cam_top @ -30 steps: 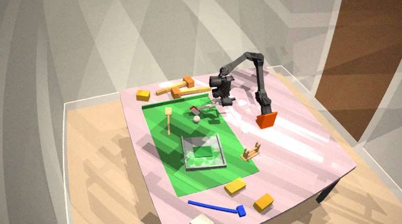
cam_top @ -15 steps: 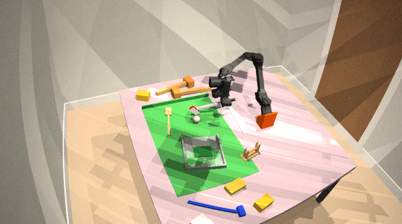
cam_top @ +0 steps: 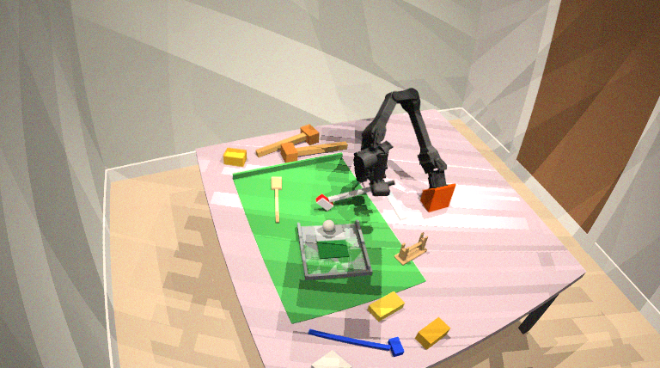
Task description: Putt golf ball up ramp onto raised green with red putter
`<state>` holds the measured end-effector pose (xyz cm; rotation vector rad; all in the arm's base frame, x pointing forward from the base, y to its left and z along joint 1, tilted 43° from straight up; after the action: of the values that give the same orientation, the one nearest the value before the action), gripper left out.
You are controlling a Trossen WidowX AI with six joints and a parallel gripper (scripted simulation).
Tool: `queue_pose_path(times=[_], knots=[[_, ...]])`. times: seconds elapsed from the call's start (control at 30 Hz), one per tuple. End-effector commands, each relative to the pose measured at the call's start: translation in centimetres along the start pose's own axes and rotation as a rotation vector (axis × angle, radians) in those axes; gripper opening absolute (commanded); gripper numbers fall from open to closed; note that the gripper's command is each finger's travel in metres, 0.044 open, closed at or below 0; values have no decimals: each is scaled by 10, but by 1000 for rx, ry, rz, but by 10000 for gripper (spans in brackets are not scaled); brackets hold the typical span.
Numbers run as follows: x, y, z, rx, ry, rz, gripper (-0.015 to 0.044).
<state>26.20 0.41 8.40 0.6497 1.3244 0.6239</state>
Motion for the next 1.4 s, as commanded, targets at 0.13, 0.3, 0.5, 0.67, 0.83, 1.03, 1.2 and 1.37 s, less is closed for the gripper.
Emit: queue_pose_path(times=[0.13,0.3,0.5,0.67,0.83,1.03,1.2,1.37], knots=[[4,32,2,-4,-1,3,0],[3,57,1,-4,-1,2,0],[3,50,0,0,6,-3,0],[3,50,0,0,6,-3,0],[3,50,0,0,6,-3,0],[3,50,0,0,6,-3,0],[3,50,0,0,6,-3,0],[3,50,0,0,6,-3,0]])
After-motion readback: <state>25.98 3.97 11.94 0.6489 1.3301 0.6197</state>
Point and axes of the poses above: the point midway between the two fingers, 35 mm back from their tips, its own y axis back along the fingers, its own x axis across the jaws, z = x × y, the point moved 4 cm from there along y, back along the fingers, and after that the axes turned 3 degrees about y, right-handed, at the moved point
